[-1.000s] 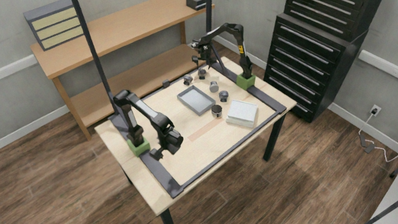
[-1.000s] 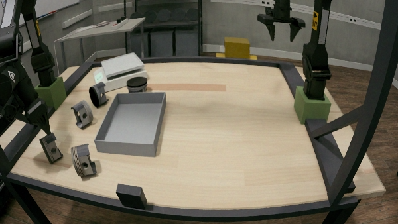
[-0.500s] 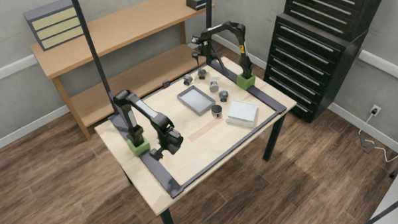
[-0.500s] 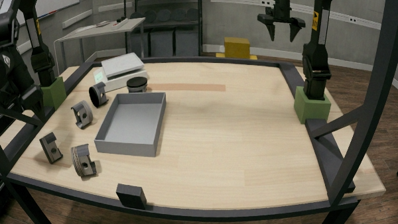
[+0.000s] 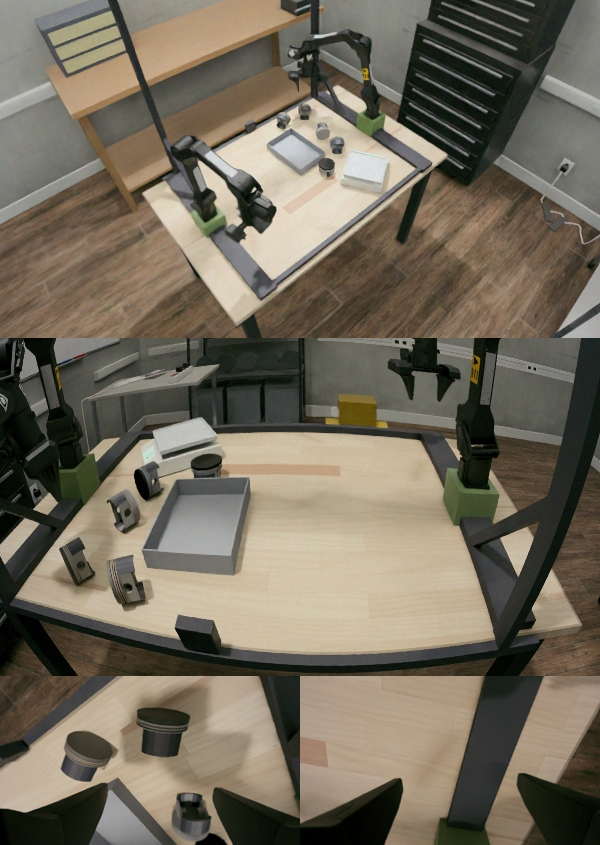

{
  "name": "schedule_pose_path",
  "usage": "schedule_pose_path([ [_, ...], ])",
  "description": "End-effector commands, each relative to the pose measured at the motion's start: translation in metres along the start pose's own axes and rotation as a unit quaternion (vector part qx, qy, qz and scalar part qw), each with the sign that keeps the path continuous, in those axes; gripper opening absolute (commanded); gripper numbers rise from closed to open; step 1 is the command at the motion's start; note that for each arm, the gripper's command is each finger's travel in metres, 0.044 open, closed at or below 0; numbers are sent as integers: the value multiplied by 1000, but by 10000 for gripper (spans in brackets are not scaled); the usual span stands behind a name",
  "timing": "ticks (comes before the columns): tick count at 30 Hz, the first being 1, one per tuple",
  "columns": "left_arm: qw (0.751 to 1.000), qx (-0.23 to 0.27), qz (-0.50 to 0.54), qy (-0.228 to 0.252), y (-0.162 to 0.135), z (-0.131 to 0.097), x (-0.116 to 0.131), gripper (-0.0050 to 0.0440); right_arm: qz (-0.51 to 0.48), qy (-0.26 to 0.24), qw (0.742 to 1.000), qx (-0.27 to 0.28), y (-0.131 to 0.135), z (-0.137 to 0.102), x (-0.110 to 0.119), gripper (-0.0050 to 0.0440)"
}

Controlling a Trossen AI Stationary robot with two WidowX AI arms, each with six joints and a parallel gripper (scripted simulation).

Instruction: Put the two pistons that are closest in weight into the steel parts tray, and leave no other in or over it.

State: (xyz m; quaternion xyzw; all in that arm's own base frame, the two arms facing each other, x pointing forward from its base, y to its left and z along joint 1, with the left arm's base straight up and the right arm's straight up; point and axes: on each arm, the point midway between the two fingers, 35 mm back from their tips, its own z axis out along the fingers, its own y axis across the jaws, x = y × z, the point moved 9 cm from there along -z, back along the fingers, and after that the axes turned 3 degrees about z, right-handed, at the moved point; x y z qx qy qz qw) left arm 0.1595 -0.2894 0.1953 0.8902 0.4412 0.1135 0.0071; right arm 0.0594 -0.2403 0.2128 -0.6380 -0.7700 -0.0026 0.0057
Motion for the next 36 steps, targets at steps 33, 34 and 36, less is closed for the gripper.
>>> schedule_pose_path([
  [33, 911, 62, -404, -50, 14, -11, 14, 378, -3, -16, 1000, -2, 1, -8, -2, 400],
  [34, 906, 64, -416, -52, 14, -11, 14, 378, -3, -16, 1000, -2, 1, -8, -2, 400],
  [36, 900, 65, -428, -55, 14, -12, 15, 378, -3, -16, 1000, -2, 1, -8, -2, 400],
])
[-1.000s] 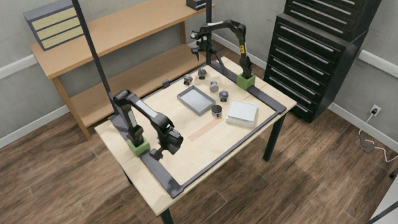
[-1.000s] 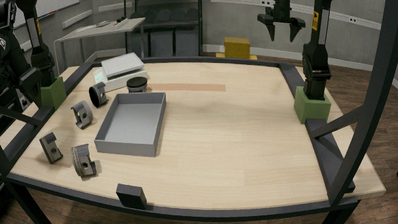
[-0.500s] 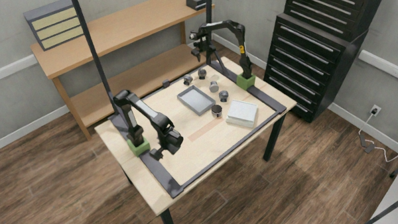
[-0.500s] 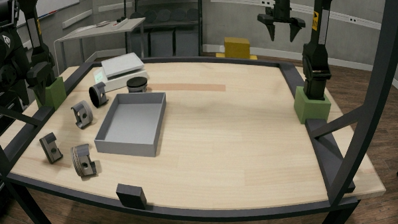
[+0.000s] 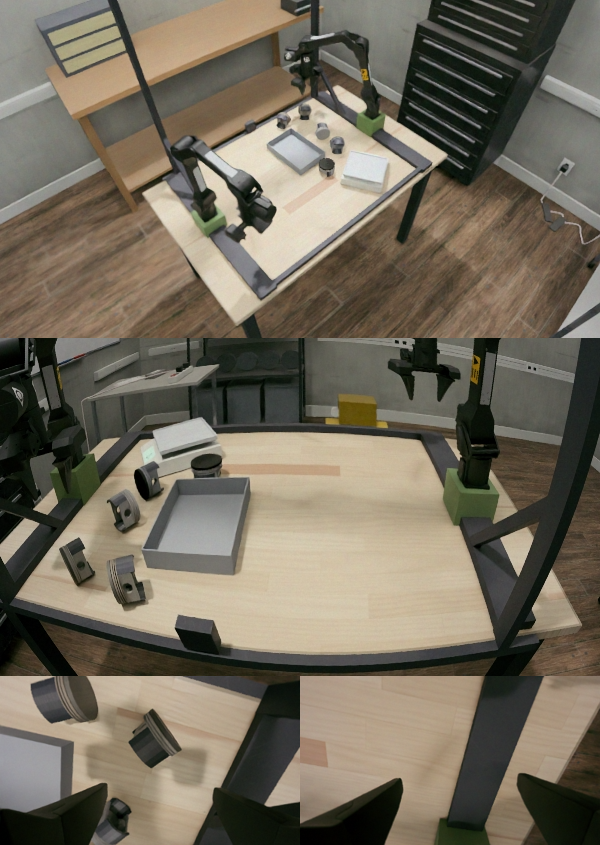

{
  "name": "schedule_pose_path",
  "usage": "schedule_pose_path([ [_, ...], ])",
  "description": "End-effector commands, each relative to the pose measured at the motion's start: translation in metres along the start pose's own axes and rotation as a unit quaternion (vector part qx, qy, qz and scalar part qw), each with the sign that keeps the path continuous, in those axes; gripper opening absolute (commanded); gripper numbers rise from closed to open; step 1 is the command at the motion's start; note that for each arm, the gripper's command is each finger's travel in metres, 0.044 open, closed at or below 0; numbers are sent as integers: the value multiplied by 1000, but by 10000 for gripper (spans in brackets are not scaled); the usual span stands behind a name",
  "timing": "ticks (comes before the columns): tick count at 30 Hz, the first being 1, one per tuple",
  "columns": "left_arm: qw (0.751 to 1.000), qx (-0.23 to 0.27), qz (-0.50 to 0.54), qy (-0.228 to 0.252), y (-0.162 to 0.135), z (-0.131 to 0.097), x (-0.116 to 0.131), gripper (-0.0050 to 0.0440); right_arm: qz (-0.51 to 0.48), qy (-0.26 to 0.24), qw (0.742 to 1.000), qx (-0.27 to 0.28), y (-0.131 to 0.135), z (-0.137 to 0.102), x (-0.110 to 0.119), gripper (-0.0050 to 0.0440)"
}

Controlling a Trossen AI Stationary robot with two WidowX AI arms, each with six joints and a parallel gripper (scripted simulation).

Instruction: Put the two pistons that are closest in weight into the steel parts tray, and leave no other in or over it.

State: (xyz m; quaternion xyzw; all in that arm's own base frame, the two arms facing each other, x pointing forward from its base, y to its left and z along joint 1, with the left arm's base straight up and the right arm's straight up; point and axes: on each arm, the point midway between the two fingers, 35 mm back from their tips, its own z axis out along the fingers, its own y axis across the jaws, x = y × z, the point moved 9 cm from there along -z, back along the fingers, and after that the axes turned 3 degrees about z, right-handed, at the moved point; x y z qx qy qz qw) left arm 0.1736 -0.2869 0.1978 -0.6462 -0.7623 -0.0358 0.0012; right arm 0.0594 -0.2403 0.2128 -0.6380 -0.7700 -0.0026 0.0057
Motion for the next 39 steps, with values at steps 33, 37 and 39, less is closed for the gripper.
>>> schedule_pose_path([
  [33, 968, 25, -247, -40, 27, -10, 21, 378, -3, -16, 1000, -2, 1, -8, -2, 400],
  [37, 962, 25, -270, -42, 35, -10, 27, 378, -3, -16, 1000, -2, 1, -8, -2, 400],
  [39, 958, 26, -282, -41, 43, -10, 32, 378, -3, -16, 1000, -2, 1, -8, -2, 400],
])
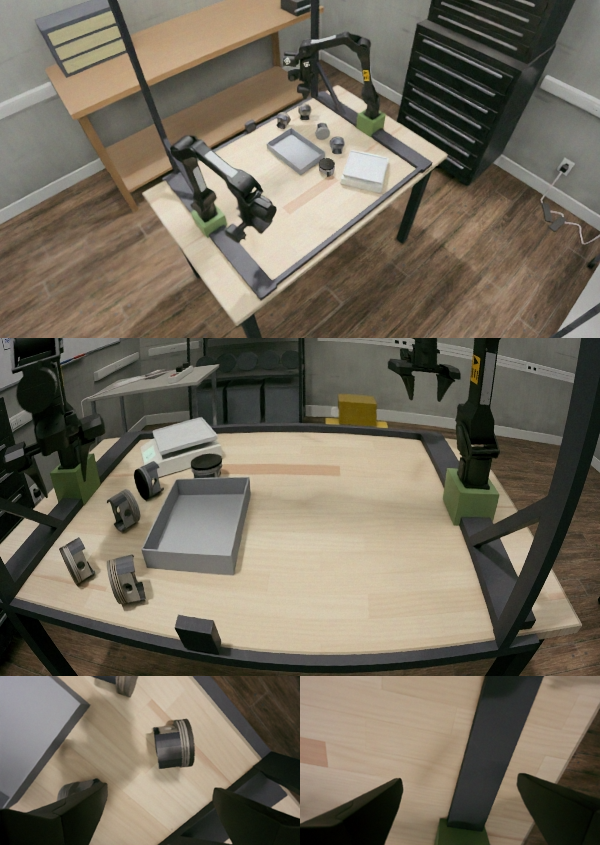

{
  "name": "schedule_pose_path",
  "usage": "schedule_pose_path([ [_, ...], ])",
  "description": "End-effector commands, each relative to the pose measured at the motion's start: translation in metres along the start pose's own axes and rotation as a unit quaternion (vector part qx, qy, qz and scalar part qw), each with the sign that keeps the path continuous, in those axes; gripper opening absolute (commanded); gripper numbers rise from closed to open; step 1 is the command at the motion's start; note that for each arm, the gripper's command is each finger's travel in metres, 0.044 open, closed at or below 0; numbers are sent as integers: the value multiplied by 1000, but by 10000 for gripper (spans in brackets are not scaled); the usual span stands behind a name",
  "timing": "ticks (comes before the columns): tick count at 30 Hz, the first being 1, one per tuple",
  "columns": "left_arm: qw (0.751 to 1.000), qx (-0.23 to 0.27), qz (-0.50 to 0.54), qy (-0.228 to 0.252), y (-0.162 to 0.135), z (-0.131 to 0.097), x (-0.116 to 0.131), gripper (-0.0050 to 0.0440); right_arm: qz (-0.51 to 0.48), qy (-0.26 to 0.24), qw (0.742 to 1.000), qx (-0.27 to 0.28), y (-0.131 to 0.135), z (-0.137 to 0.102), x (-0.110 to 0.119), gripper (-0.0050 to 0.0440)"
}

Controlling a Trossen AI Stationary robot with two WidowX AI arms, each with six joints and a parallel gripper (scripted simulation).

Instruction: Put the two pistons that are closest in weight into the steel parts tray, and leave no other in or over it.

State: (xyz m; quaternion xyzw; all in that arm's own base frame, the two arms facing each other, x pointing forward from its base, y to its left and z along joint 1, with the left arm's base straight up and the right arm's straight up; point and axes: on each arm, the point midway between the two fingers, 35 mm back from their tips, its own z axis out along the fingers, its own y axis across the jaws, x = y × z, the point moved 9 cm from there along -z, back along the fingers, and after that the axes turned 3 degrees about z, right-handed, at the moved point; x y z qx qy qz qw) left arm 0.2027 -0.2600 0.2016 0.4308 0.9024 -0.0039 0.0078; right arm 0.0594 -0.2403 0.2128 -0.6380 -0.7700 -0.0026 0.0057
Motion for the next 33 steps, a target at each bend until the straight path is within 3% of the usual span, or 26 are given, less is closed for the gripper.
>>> schedule_pose_path([
  [1, 999, -1, -41, -17, 18, -11, 4, 378, -3, -16, 1000, -2, 1, -8, -2, 400],
  [18, 991, -3, -133, -15, 90, -11, 20, 378, -3, -16, 1000, -2, 1, -8, -2, 400],
  [33, 966, -6, -257, -13, 147, -11, 48, 378, -3, -16, 1000, -2, 1, -8, -2, 400],
])
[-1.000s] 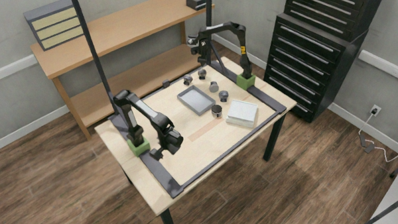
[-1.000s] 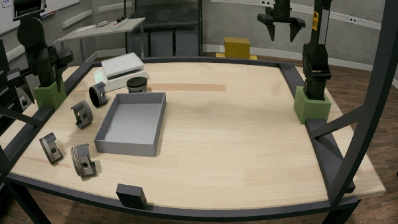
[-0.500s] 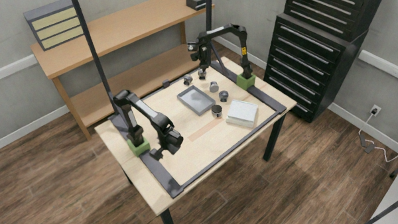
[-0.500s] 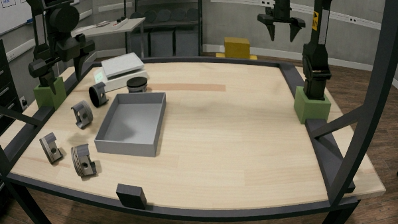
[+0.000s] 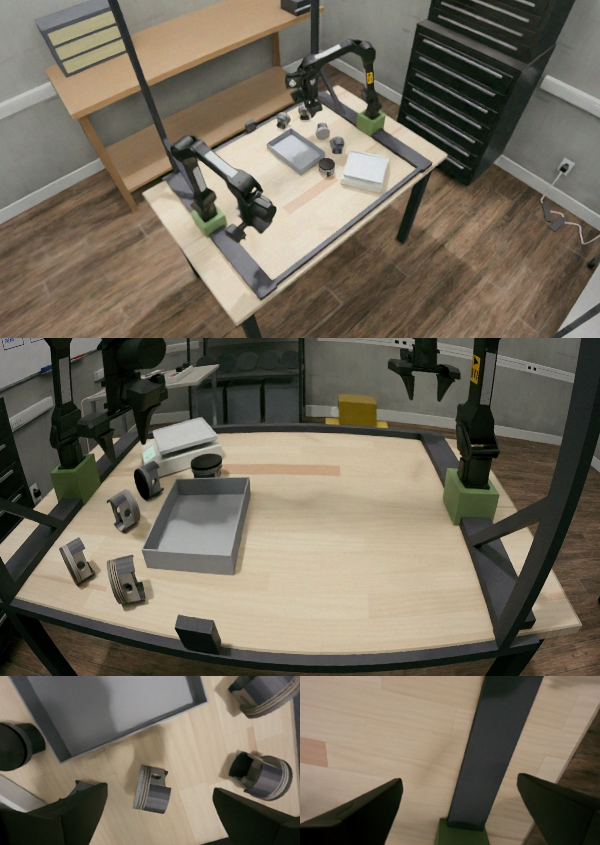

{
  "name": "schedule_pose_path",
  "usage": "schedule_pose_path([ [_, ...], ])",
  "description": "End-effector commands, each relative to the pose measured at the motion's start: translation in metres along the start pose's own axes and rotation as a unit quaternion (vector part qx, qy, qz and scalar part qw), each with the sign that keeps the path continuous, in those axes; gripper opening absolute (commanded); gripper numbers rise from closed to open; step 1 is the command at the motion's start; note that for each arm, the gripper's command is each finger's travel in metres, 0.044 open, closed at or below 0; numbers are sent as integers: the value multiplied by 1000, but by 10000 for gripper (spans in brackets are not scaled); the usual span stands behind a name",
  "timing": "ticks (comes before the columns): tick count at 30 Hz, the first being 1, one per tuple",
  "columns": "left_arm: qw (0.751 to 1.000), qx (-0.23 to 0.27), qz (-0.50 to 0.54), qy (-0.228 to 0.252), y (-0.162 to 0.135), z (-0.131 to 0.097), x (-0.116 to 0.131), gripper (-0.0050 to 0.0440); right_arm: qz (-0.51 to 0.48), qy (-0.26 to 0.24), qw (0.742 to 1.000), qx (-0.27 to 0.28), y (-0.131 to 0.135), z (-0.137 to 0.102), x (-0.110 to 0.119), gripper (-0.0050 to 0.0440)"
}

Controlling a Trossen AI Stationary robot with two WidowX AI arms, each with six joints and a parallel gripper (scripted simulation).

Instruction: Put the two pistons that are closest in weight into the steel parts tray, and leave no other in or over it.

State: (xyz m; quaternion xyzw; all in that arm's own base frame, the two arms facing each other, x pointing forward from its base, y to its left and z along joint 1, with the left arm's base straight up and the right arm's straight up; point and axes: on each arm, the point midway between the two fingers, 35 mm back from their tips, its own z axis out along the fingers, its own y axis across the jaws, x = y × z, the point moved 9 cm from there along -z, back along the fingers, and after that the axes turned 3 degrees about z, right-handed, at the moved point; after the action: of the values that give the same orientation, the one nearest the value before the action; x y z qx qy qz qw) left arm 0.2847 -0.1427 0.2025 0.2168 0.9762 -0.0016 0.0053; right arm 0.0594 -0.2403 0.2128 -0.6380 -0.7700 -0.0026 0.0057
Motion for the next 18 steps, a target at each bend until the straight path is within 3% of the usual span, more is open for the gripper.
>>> schedule_pose_path([
  [1, 999, 0, -35, -17, 17, -9, 4, 378, -3, -16, 1000, -2, 1, -8, -2, 400],
  [18, 987, -2, -158, -14, 89, -8, 21, 378, -3, -16, 1000, -2, 1, -8, -2, 400],
])
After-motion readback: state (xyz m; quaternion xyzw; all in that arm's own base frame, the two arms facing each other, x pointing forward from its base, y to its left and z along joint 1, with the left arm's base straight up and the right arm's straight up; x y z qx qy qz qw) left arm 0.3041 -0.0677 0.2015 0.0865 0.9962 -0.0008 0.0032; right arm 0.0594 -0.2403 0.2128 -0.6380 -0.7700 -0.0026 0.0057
